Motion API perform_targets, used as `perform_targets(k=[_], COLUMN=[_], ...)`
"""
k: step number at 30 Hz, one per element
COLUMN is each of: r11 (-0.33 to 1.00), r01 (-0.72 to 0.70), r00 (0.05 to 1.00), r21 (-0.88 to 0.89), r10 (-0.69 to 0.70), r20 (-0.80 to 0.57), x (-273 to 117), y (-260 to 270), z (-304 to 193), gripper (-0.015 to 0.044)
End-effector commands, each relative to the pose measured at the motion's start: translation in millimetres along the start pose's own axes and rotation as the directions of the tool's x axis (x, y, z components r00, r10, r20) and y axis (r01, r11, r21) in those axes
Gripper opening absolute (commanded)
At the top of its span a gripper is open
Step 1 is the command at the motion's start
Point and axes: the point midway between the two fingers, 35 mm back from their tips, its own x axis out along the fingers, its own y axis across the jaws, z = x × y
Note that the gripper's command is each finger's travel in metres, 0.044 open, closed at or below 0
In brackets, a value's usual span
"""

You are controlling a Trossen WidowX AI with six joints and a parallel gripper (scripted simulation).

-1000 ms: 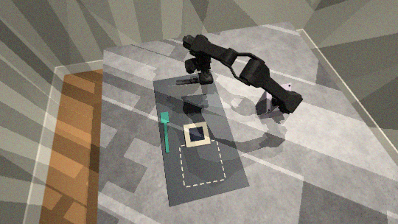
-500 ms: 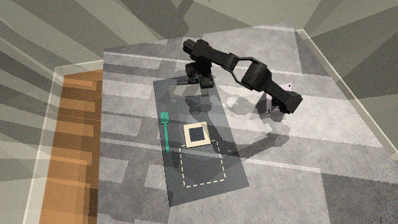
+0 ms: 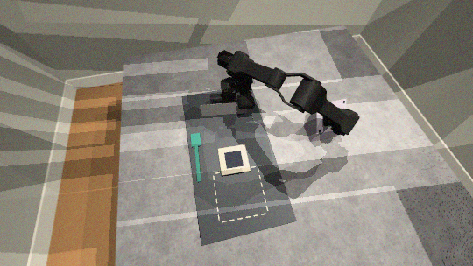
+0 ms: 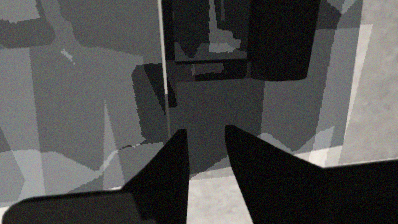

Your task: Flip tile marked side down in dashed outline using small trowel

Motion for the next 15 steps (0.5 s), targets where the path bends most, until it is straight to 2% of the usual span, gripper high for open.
perform_targets(k=[1, 15], r11=[1.0, 1.0], r01=[-0.008, -0.009], r00=[1.0, 1.0], r21=[0.006, 0.006], r10=[0.008, 0.009], r20=[-0.005, -0.005], x=[3, 3], y=[8, 32], z=[-1, -1], gripper=[0.01, 0.01])
